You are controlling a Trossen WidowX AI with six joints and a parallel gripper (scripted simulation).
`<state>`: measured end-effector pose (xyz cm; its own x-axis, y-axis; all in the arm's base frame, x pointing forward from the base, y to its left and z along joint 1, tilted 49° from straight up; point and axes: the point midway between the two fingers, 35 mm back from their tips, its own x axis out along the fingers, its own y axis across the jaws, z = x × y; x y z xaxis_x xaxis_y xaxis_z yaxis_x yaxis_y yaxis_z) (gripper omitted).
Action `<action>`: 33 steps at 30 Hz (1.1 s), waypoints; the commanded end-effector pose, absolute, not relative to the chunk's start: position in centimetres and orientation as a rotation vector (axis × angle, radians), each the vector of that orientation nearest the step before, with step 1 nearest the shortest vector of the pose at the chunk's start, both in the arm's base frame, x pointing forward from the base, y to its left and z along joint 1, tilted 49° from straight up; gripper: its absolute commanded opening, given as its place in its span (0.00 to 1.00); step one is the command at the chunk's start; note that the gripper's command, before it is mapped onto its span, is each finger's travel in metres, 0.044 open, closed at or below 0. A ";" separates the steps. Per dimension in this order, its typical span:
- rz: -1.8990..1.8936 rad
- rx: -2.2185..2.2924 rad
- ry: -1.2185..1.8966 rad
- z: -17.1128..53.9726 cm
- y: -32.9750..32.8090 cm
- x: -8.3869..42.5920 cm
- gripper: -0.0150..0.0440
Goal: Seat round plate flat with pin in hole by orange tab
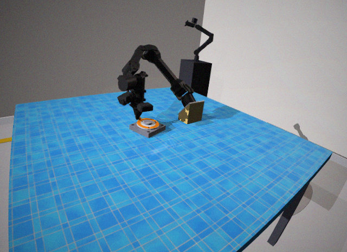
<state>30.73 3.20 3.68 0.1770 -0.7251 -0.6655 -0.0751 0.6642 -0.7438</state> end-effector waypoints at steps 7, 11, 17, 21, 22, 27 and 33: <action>-0.526 -0.762 1.342 4.0 2.7 30.1 0.25; -0.526 -0.762 1.342 4.1 2.6 29.9 0.25; -0.526 -0.762 1.342 4.2 2.4 29.7 0.25; -0.524 -0.761 1.342 5.1 3.6 29.6 0.25; -0.524 -0.761 1.343 5.5 4.0 29.4 0.25; -0.525 -0.761 1.343 6.9 5.5 28.7 0.25; -0.522 -0.775 1.348 6.3 5.0 28.8 0.25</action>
<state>28.79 5.11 6.41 0.1712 -0.7310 -0.6606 -0.0905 0.6560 -0.7493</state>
